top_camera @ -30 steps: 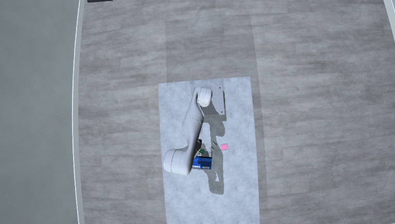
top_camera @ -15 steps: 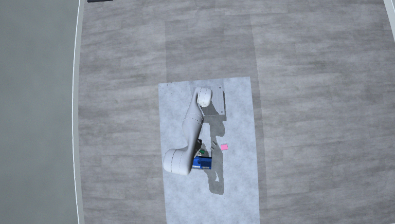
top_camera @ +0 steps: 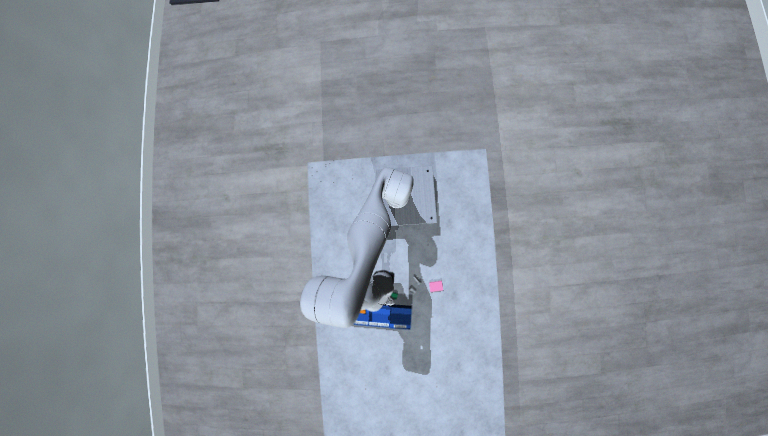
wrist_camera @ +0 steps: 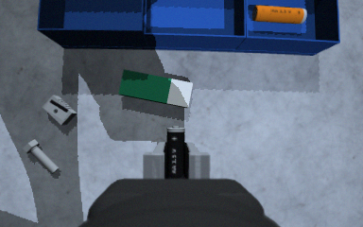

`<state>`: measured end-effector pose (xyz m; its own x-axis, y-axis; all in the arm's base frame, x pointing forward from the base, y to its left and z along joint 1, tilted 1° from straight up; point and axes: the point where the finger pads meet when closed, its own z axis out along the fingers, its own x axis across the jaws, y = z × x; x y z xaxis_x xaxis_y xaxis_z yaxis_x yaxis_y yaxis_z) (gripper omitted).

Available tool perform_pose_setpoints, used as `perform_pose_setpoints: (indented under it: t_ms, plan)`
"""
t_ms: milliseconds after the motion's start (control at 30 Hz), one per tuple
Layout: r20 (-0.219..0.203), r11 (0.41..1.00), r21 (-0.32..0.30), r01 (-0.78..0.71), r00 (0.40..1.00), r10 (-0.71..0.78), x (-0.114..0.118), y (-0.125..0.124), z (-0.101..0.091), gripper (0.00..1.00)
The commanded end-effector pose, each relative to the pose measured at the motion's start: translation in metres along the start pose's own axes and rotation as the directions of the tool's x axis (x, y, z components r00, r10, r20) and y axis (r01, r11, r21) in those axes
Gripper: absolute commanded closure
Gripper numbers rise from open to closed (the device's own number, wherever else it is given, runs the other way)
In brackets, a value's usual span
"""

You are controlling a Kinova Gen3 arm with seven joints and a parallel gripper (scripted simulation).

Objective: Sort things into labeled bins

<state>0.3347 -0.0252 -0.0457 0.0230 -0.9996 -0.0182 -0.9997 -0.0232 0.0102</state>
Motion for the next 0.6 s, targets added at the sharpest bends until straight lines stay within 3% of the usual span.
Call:
perform_pose_setpoints:
  t_ms: [0, 233, 567]
  plan:
    - [-0.003, 1.000, 0.000, -0.016, 1.000, 0.016, 0.010, -0.002, -0.016, 0.69]
    - [-0.003, 1.000, 0.000, -0.016, 1.000, 0.016, 0.010, -0.002, -0.032, 0.69]
    - [0.000, 1.000, -0.001, -0.017, 1.000, 0.017, 0.009, -0.001, -0.031, 0.69]
